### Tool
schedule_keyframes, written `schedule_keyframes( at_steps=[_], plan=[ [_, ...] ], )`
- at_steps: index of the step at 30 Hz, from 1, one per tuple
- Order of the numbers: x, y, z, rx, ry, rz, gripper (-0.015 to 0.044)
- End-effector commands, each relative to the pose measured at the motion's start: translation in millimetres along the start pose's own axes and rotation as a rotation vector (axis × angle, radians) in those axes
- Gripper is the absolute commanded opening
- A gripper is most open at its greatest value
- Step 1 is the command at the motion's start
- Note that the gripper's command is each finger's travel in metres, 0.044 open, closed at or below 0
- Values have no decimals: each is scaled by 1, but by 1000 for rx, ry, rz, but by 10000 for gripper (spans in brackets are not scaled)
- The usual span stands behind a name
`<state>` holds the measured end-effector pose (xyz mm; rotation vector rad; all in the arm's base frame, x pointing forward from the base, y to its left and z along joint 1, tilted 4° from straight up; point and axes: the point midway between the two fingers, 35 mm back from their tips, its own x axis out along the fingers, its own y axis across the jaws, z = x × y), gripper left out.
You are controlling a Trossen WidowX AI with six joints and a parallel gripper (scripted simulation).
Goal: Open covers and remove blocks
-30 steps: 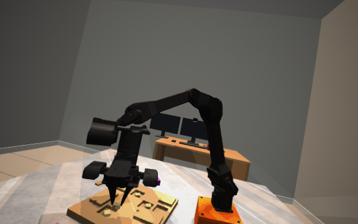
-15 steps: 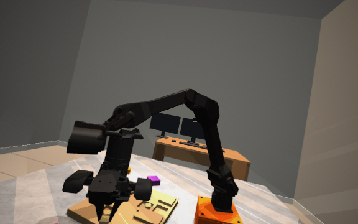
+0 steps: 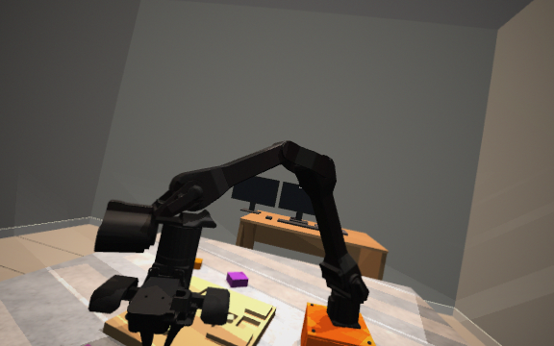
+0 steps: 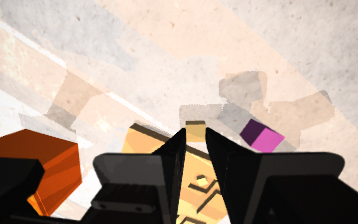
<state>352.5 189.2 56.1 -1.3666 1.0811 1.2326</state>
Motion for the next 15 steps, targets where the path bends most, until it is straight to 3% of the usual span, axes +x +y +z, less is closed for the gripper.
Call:
schedule_keyframes(
  at_steps=[1, 15],
  plan=[
    [10, 2, -1, 2, 8, 10, 80],
    [34, 1, -1, 2, 8, 10, 80]
  ],
)
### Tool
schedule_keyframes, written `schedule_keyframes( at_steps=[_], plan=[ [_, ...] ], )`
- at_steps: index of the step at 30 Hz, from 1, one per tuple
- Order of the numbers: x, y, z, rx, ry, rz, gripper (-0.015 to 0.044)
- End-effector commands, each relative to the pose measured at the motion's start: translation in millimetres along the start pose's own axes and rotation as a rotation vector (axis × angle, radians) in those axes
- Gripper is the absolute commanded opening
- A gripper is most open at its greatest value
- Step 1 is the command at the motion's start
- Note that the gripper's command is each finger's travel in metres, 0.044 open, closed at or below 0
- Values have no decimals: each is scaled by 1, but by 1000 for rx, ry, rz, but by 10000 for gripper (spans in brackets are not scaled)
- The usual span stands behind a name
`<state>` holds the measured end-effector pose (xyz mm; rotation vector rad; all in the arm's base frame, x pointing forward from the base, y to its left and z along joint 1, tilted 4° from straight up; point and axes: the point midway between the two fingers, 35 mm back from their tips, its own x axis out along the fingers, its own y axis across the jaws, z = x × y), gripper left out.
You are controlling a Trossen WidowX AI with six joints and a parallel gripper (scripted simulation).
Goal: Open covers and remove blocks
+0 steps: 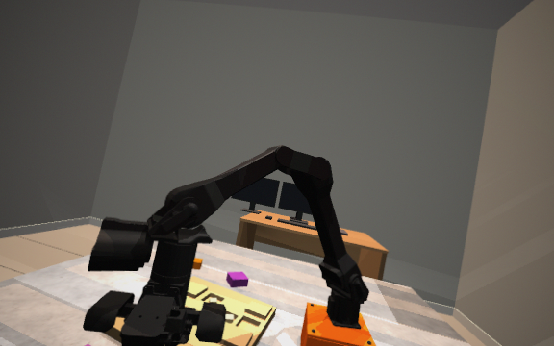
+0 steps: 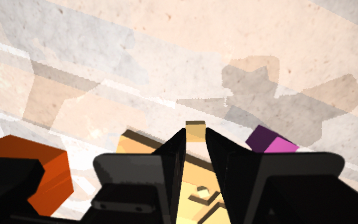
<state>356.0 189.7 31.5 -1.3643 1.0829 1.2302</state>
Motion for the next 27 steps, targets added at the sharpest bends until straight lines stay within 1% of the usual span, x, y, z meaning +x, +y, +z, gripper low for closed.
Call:
schedule_keyframes(
  at_steps=[1, 27],
  plan=[
    [10, 2, -1, -1, 7, 10, 80],
    [52, 5, -2, -1, 8, 10, 80]
  ],
)
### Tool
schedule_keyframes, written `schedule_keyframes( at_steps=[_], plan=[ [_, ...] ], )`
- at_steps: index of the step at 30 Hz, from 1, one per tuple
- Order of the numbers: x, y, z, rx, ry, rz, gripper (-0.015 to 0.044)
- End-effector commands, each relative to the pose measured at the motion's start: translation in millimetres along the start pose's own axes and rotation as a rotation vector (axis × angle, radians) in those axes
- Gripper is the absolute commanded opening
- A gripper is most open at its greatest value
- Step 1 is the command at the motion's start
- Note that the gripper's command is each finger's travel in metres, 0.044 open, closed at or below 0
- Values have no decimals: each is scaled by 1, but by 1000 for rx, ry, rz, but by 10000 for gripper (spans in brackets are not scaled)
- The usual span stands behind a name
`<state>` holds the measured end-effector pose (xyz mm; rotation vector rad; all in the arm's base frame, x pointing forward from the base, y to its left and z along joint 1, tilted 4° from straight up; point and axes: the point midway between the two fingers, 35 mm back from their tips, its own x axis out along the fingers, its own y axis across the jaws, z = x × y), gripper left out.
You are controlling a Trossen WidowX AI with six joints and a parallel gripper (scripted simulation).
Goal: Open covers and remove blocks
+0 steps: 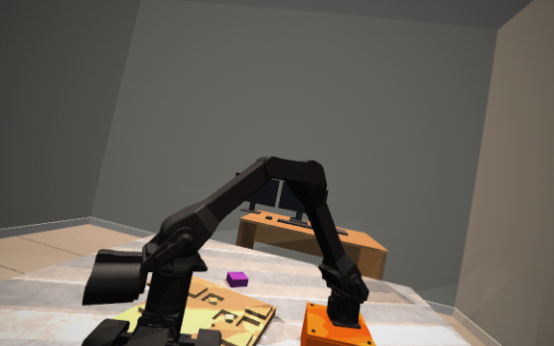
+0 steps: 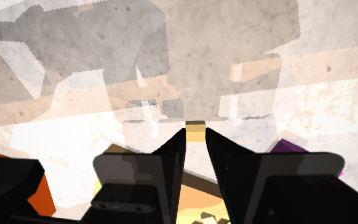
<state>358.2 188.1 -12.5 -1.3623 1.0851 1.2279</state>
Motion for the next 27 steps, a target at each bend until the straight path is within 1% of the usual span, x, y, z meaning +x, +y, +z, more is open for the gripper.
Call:
schedule_keyframes(
  at_steps=[1, 7, 13, 26, 27],
  plan=[
    [10, 3, -2, -4, 7, 10, 80],
    [19, 5, -2, -4, 7, 10, 80],
    [20, 5, -2, -4, 7, 10, 80],
    [16, 3, -1, 0, 2, 6, 421],
    [15, 3, -1, 0, 2, 6, 440]
  ],
)
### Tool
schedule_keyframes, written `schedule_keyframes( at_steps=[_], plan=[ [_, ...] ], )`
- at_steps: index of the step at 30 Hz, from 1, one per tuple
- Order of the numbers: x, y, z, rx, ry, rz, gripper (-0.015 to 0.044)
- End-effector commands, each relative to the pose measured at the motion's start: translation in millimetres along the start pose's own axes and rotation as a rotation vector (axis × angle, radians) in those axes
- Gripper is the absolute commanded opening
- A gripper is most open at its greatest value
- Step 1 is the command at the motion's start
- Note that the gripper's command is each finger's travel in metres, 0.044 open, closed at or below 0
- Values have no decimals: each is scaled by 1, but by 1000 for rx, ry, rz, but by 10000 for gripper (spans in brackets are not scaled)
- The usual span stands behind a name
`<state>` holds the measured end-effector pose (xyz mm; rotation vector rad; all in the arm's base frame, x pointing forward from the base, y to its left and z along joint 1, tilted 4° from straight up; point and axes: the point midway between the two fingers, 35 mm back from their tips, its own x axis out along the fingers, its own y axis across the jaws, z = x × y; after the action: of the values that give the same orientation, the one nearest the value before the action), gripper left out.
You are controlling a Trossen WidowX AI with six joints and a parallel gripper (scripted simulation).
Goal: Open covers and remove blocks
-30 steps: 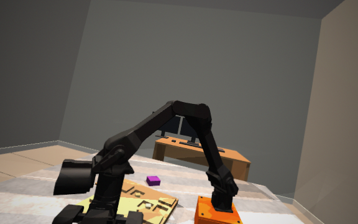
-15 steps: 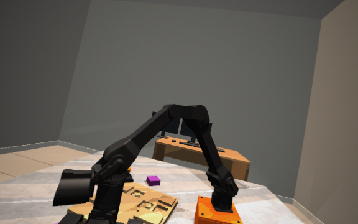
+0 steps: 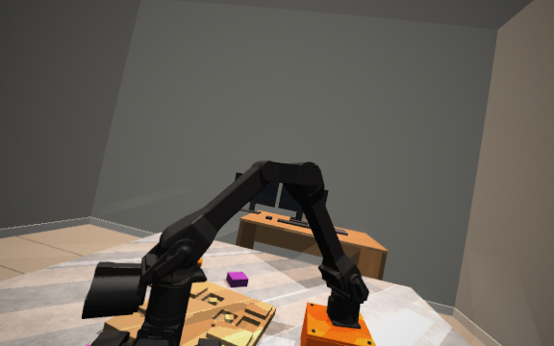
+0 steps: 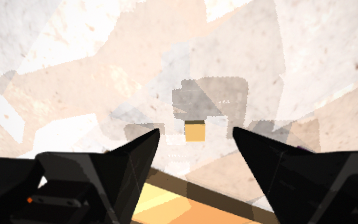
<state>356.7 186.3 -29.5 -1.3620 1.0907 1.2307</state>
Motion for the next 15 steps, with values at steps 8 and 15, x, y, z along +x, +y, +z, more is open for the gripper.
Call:
schedule_keyframes(
  at_steps=[8, 15],
  plan=[
    [-26, -2, 1, -1, 2, 2, 440],
    [-49, -1, 0, -3, 3, 3, 440]
  ],
)
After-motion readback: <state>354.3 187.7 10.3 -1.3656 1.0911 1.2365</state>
